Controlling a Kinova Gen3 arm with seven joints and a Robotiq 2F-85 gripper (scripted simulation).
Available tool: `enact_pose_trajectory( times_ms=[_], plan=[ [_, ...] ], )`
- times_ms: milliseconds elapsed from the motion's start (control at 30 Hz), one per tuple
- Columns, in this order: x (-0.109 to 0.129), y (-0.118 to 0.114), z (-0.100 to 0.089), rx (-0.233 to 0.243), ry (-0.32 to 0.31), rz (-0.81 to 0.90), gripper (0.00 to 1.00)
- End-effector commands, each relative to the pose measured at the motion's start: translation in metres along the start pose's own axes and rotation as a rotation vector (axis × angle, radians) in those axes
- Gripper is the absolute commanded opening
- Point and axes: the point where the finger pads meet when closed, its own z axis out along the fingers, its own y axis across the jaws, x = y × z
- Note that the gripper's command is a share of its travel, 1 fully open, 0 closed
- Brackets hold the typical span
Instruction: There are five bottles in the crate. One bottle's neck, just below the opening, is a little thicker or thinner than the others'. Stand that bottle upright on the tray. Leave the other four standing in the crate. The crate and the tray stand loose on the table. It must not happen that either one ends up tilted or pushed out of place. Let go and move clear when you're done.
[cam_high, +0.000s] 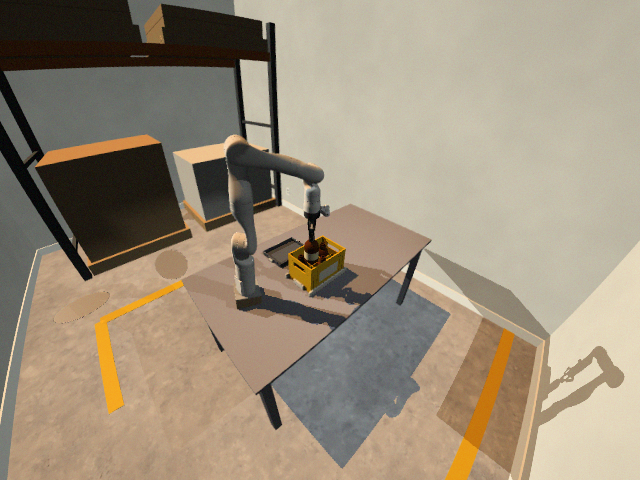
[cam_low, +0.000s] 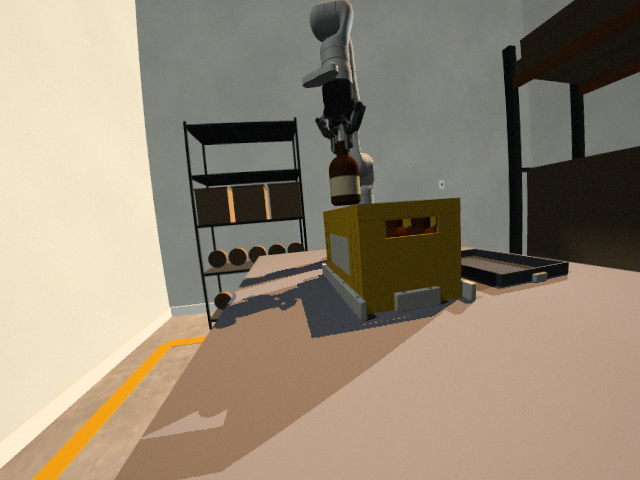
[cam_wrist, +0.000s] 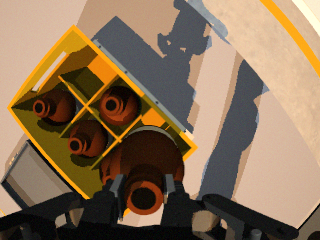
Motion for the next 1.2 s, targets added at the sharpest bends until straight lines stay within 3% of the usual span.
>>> enact_pose_trajectory(
  times_ms=[0,1167],
  plan=[
    [0.0,-0.001,0.0,0.001,0.001,-0.001,0.0],
    [-0.009,-0.016,0.0,0.001,0.001,-0.001,0.0]
  ],
)
